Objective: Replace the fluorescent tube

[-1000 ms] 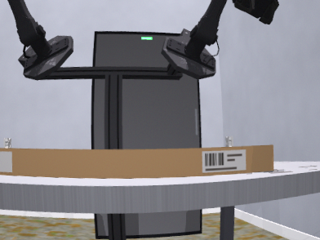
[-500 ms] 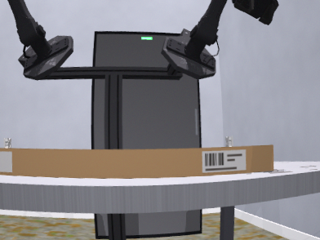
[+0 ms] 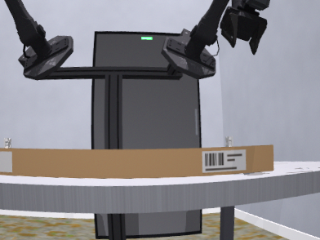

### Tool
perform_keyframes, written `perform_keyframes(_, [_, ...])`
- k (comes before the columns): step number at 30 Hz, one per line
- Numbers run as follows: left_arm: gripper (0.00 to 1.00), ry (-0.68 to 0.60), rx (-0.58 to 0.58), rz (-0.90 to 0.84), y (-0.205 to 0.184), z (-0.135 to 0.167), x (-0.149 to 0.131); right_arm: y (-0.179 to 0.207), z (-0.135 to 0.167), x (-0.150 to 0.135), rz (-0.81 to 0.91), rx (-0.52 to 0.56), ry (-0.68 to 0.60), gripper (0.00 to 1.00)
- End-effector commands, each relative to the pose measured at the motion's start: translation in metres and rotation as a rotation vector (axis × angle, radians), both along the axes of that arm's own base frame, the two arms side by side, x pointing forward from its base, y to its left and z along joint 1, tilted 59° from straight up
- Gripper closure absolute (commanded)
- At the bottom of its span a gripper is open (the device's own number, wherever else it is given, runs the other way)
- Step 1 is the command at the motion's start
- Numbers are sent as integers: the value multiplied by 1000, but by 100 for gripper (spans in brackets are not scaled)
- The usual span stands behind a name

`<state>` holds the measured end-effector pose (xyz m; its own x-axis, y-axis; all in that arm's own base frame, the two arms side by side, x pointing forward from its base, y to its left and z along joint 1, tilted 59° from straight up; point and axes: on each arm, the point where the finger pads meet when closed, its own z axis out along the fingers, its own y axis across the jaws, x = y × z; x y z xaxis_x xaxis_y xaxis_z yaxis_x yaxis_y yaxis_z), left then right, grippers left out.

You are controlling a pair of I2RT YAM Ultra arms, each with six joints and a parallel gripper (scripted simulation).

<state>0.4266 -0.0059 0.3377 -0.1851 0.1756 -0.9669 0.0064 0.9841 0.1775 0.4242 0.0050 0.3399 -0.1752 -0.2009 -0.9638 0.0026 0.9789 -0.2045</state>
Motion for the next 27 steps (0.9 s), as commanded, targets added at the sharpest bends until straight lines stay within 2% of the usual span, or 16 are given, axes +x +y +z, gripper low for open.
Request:
perform_keyframes(1, [51,0,116,11,-3,9,7,3,4,13,-11,-127,-6,51])
perform_keyframes(3, [51,19,184,11,-6,-1,19,6,-11,24,-12,-206,32,51])
perform_keyframes(6, [51,96,282,-4,-13,-35,35,11,-51,38,3,-320,127,51])
perform_keyframes(7, [51,157,322,-16,-16,-56,37,13,-88,36,22,-368,222,51])
perform_keyframes(8, [51,193,359,-25,-18,-69,41,15,-103,39,30,-409,252,51])
perform_keyframes(10, [51,238,431,-39,-24,-87,49,20,-102,53,35,-483,251,51])
perform_keyframes(11, [51,267,468,-49,-26,-99,53,22,-113,56,44,-524,278,51])
perform_keyframes(15, [51,392,625,-100,-36,-152,60,29,-177,57,102,-701,427,51])
perform_keyframes(16, [51,420,665,-114,-39,-164,62,30,-203,51,127,-749,486,51])
perform_keyframes(18, [51,420,665,-114,-39,-164,62,30,-203,51,127,-749,486,51])
perform_keyframes(19, [51,437,703,-125,-41,-172,63,34,-196,62,128,-788,472,51])
perform_keyframes(23, [51,533,860,-190,-52,-222,67,40,-248,59,203,-971,593,51])
perform_keyframes(24, [51,618,916,-235,-52,-252,54,38,-279,43,253,-1024,679,51])
perform_keyframes(26, [51,622,979,-250,-58,-256,63,43,-282,53,264,-1098,675,51])
perform_keyframes(27, [51,649,1013,-270,-60,-269,61,44,-296,48,289,-1135,705,51])
